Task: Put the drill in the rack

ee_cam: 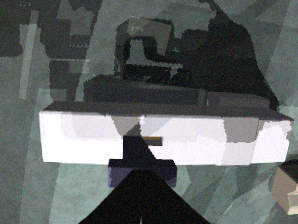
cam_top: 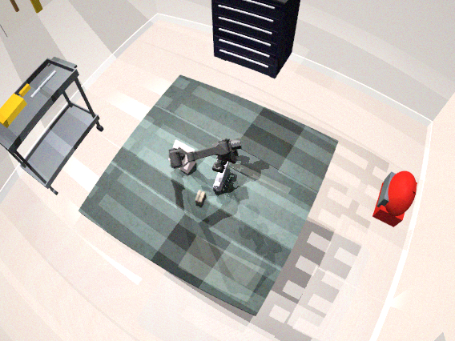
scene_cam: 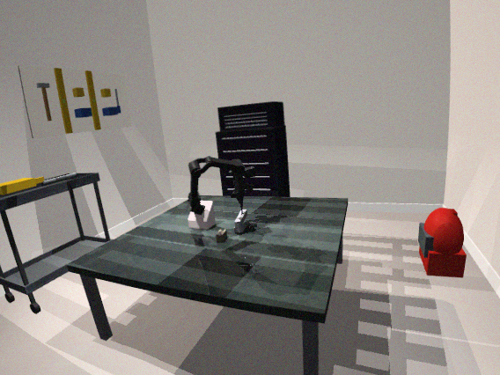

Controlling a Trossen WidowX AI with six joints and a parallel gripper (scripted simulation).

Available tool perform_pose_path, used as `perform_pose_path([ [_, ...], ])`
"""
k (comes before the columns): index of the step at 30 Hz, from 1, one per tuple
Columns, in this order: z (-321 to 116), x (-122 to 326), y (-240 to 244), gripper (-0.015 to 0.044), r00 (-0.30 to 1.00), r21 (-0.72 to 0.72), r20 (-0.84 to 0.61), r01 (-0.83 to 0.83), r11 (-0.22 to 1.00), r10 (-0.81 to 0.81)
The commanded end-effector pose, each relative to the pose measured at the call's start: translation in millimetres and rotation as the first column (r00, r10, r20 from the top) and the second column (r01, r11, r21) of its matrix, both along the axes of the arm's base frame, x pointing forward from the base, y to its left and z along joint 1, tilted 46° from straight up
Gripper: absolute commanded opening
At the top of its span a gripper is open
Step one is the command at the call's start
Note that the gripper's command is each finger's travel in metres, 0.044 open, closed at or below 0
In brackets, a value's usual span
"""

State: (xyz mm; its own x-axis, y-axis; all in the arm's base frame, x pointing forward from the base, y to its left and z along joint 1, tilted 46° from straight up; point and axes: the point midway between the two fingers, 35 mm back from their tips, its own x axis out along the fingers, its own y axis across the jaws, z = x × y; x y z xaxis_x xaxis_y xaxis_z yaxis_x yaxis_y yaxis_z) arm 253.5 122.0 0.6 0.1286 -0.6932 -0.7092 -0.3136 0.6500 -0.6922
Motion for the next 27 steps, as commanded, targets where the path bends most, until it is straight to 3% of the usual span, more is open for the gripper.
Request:
perform_pose_path([
  [1, -6.6, -2.6, -7.9, 0.0, 1.0, -0.012, -0.016, 0.013, 1.0, -0.013],
  [27, -12.2, -5.7, -15.8, 0.0, 1.0, -0.012, -0.016, 0.013, 1.0, -0.013],
])
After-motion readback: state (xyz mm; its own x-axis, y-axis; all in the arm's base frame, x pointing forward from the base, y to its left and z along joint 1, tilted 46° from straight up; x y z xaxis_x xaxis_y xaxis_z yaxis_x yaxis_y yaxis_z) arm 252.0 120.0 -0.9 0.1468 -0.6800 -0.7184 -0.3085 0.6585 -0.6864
